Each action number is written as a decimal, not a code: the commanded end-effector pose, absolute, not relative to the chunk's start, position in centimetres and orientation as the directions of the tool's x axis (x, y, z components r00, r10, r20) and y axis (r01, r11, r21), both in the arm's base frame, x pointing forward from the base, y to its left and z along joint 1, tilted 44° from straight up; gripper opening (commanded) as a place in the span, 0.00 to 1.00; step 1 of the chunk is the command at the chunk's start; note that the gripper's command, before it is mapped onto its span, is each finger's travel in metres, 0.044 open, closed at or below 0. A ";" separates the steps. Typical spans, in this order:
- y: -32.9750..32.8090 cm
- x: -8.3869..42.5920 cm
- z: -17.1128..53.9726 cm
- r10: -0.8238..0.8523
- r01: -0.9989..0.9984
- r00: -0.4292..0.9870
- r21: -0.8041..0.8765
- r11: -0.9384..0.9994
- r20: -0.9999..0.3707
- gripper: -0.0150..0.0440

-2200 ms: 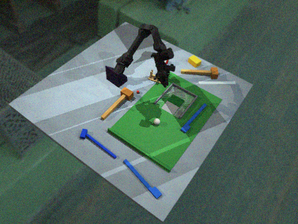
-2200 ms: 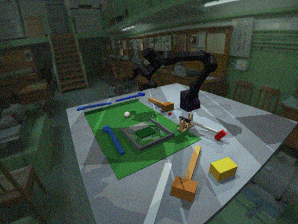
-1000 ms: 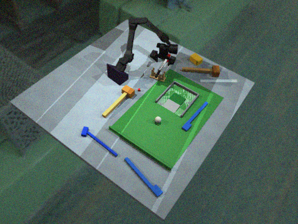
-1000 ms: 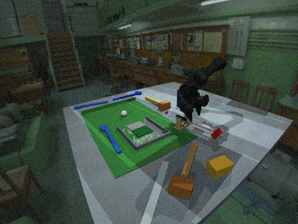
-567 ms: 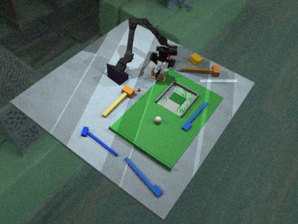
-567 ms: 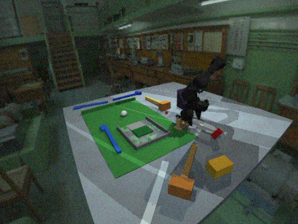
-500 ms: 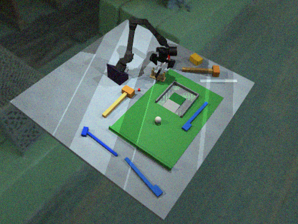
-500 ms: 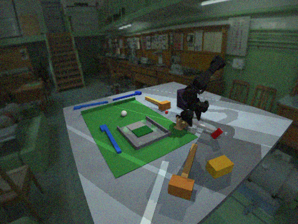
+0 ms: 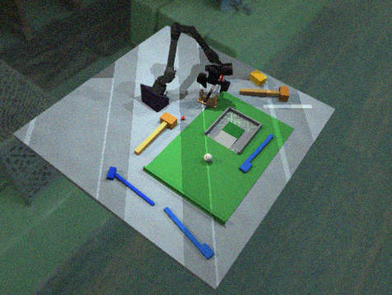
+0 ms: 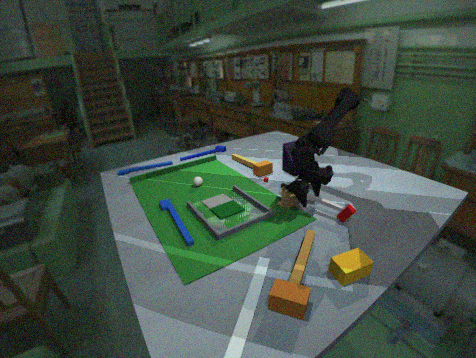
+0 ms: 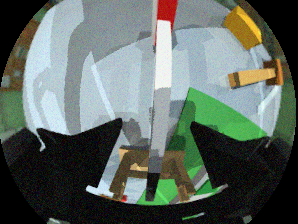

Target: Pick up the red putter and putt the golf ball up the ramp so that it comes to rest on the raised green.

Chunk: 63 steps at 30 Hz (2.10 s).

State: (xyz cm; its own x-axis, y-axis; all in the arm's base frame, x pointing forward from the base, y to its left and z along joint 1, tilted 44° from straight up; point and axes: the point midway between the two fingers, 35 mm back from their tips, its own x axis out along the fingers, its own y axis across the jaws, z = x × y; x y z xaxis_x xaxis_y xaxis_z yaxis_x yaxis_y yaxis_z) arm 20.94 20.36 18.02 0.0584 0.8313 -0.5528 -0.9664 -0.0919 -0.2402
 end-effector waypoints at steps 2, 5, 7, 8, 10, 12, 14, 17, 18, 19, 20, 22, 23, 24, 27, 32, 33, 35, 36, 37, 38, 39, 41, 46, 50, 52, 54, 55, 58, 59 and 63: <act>21.0 21.0 17.1 0.829 -0.969 0.055 -0.229 -0.089 -0.557 1.00; 21.2 21.0 16.9 0.829 -0.969 0.055 -0.229 -0.088 -0.556 1.00; 21.2 21.0 16.9 0.829 -0.969 0.055 -0.229 -0.088 -0.556 1.00; 21.2 21.0 16.9 0.829 -0.969 0.055 -0.229 -0.088 -0.556 1.00; 21.1 21.0 17.2 0.832 -0.967 0.057 -0.238 -0.092 -0.553 0.96; 21.1 21.0 17.2 0.832 -0.967 0.057 -0.238 -0.092 -0.553 0.87; 21.1 21.0 17.2 0.832 -0.967 0.057 -0.238 -0.092 -0.553 0.78; 21.1 21.0 17.2 0.832 -0.967 0.057 -0.238 -0.092 -0.553 0.64; 21.1 21.0 17.2 0.832 -0.967 0.057 -0.238 -0.092 -0.553 0.60; 21.1 21.0 17.2 0.832 -0.967 0.057 -0.238 -0.092 -0.553 0.56; 21.1 21.0 17.2 0.832 -0.967 0.057 -0.238 -0.092 -0.553 0.51; 21.1 21.0 17.2 0.832 -0.967 0.057 -0.238 -0.092 -0.553 0.42; 21.1 21.0 17.2 0.832 -0.967 0.057 -0.238 -0.092 -0.553 0.38; 21.1 21.0 17.2 0.832 -0.967 0.057 -0.238 -0.092 -0.553 0.33; 21.1 21.0 17.2 0.832 -0.967 0.057 -0.238 -0.092 -0.553 0.27; 21.1 21.0 17.3 0.831 -0.967 0.057 -0.238 -0.093 -0.553 0.25; 20.9 21.0 17.3 0.831 -0.967 0.056 -0.238 -0.093 -0.554 0.25; 20.5 21.1 17.7 0.828 -0.967 0.056 -0.238 -0.095 -0.557 0.25; 20.3 21.1 17.9 0.827 -0.967 0.056 -0.238 -0.096 -0.559 0.25; 19.9 21.2 18.2 0.826 -0.967 0.055 -0.237 -0.097 -0.561 0.25; 19.6 21.2 18.5 0.825 -0.967 0.055 -0.237 -0.098 -0.563 0.25; 19.2 21.2 18.8 0.823 -0.966 0.054 -0.237 -0.099 -0.565 0.25; 18.6 21.2 19.4 0.822 -0.967 0.053 -0.236 -0.101 -0.568 0.25; 16.9 21.0 21.1 0.820 -0.967 0.051 -0.234 -0.102 -0.570 0.25; 15.6 20.6 22.5 0.822 -0.967 0.052 -0.233 -0.100 -0.566 0.25; 15.0 20.3 23.3 0.825 -0.968 0.052 -0.233 -0.098 -0.563 0.25; 14.5 20.1 24.0 0.827 -0.968 0.054 -0.233 -0.095 -0.560 0.25; 14.3 20.0 24.1 0.828 -0.968 0.054 -0.233 -0.094 -0.559 0.25; 14.3 20.0 24.2 0.828 -0.968 0.054 -0.233 -0.094 -0.558 0.25; 14.6 20.3 23.4 0.822 -0.971 0.054 -0.222 -0.090 -0.567 0.25; 13.8 21.9 22.9 0.809 -0.985 0.070 -0.169 -0.036 -0.584 0.25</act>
State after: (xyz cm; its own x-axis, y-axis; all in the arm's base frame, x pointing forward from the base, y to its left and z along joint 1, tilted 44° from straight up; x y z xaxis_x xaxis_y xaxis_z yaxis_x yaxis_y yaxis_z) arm 20.62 14.40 23.40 0.0575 0.8194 -0.5703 -0.9736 -0.0804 -0.2137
